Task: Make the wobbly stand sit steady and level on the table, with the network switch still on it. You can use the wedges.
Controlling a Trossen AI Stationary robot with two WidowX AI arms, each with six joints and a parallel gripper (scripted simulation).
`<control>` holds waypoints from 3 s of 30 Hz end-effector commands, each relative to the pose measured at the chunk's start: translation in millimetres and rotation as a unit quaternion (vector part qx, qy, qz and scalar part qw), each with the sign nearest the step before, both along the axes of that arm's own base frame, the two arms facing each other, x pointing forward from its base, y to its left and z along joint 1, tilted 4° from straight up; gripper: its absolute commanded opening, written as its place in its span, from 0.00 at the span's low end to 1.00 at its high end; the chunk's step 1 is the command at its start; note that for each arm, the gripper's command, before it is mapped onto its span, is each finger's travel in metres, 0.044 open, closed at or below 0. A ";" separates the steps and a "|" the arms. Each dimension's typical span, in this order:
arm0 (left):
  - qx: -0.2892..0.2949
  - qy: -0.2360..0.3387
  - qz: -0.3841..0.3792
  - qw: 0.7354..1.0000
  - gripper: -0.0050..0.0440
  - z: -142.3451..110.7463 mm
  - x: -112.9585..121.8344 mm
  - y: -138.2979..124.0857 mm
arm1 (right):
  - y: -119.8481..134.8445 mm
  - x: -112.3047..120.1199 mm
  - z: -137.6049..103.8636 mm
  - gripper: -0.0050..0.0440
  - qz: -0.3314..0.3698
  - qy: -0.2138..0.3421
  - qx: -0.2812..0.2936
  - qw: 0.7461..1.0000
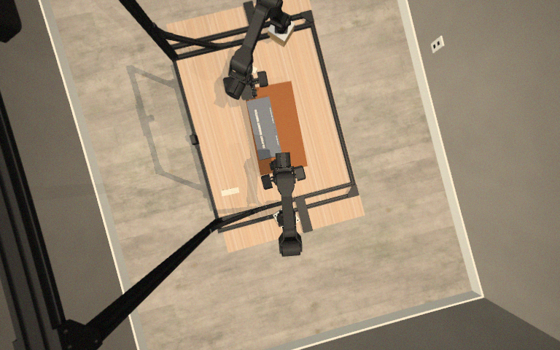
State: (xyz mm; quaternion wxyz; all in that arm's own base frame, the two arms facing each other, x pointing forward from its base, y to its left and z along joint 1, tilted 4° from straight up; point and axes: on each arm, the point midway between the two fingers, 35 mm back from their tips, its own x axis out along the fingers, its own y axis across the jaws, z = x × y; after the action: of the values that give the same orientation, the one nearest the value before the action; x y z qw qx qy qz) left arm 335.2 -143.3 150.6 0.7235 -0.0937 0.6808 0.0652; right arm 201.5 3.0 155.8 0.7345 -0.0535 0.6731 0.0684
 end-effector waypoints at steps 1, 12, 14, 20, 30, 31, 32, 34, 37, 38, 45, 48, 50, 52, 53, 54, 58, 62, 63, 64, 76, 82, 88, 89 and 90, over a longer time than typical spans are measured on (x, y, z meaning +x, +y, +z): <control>-0.001 -0.003 0.000 1.000 0.10 3.1 2.0 -0.8 | 0.0 0.0 0.0 0.10 0.000 0.000 0.000 1.000; 0.000 0.000 0.000 1.000 0.10 0.0 0.0 0.0 | -1.6 113.9 100.0 0.10 -0.017 -0.297 0.002 0.955; 0.000 0.000 0.000 1.000 0.10 0.0 0.0 0.0 | -1.7 122.6 113.6 0.10 -0.018 -0.326 0.003 0.945; 0.000 0.000 0.000 1.000 0.10 0.6 0.2 -0.1 | -1.3 117.4 119.7 0.10 -0.016 -0.334 0.004 0.943; 0.000 0.000 0.000 1.000 0.10 0.6 0.2 -0.1 | -2.4 162.3 259.7 0.10 -0.027 -0.570 0.014 0.821; 0.000 0.000 0.000 1.000 0.10 0.6 0.2 -0.1 | -2.4 162.3 259.7 0.10 -0.027 -0.570 0.014 0.821; 0.000 0.000 0.000 1.000 0.10 0.6 0.2 -0.1 | -2.4 162.3 259.7 0.10 -0.027 -0.570 0.014 0.821; 0.000 0.000 0.000 1.000 0.10 0.6 0.2 -0.1 | -2.4 162.3 259.7 0.10 -0.027 -0.570 0.014 0.821; 0.000 0.000 0.000 1.000 0.10 0.5 0.1 -0.1 | -1.9 155.3 264.8 0.10 -0.025 -0.577 0.015 0.816; 0.000 0.000 0.000 1.000 0.10 0.5 0.1 -0.1 | -2.0 156.2 278.9 0.10 -0.026 -0.597 0.016 0.802; 0.000 0.000 0.000 1.000 0.10 0.5 0.1 -0.1 | -2.6 146.6 378.3 0.10 -0.030 -0.725 0.026 0.687; 0.000 0.000 0.000 1.000 0.10 0.5 0.1 -0.1 | -2.7 138.7 406.1 0.10 -0.031 -0.758 0.029 0.651; 0.000 0.000 0.000 1.000 0.10 0.5 0.1 -0.1 | -2.7 138.7 406.1 0.10 -0.031 -0.758 0.029 0.651; 0.000 0.000 0.000 1.000 0.10 0.5 0.1 -0.1 | -2.7 138.7 406.1 0.10 -0.031 -0.758 0.029 0.651; 0.000 0.000 0.000 1.000 0.10 0.5 0.1 -0.1 | -2.7 138.7 406.1 0.10 -0.031 -0.758 0.029 0.651; 0.000 0.000 0.000 1.000 0.10 0.5 0.1 -0.1 | -2.1 129.4 409.3 0.10 -0.028 -0.765 0.029 0.643; 0.000 0.000 0.000 1.000 0.10 0.5 0.1 -0.1 | -2.3 108.0 460.5 0.10 -0.029 -0.822 0.036 0.568; 0.000 0.000 0.000 1.000 0.10 0.5 0.1 -0.1 | -2.5 78.9 507.8 0.10 -0.028 -0.871 0.042 0.488; 0.000 0.000 0.000 1.000 0.10 0.5 0.1 -0.1 | -2.6 70.5 518.8 0.10 -0.028 -0.883 0.044 0.467; 0.000 0.000 0.000 1.000 0.10 0.5 0.1 -0.1 | -2.6 61.7 529.5 0.10 -0.028 -0.893 0.046 0.446; 0.000 0.000 0.000 1.000 0.10 0.5 0.1 -0.1 | -2.3 2.7 577.3 0.10 -0.023 -0.942 0.055 0.330; 0.000 0.000 0.000 1.000 0.10 0.5 0.1 -0.1 | -2.5 -52.9 613.5 0.10 -0.019 -0.974 0.064 0.217; 0.000 0.000 0.000 1.000 0.10 0.5 0.1 -0.1 | -2.0 -65.0 611.0 0.10 -0.016 -0.976 0.064 0.207; 0.000 0.000 0.000 1.000 0.10 0.5 0.1 -0.1 | -2.1 -76.2 617.2 0.10 -0.016 -0.981 0.066 0.184; 0.000 0.000 0.000 1.000 0.10 0.5 0.1 -0.1 | -2.2 -87.6 622.8 0.10 -0.015 -0.985 0.068 0.161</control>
State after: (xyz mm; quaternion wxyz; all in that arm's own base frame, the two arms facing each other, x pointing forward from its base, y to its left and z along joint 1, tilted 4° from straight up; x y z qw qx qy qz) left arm 335.3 -143.4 151.1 0.7235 -0.0937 0.6808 0.0651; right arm 134.1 1.1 768.3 0.8111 -0.0207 -0.5845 -0.0076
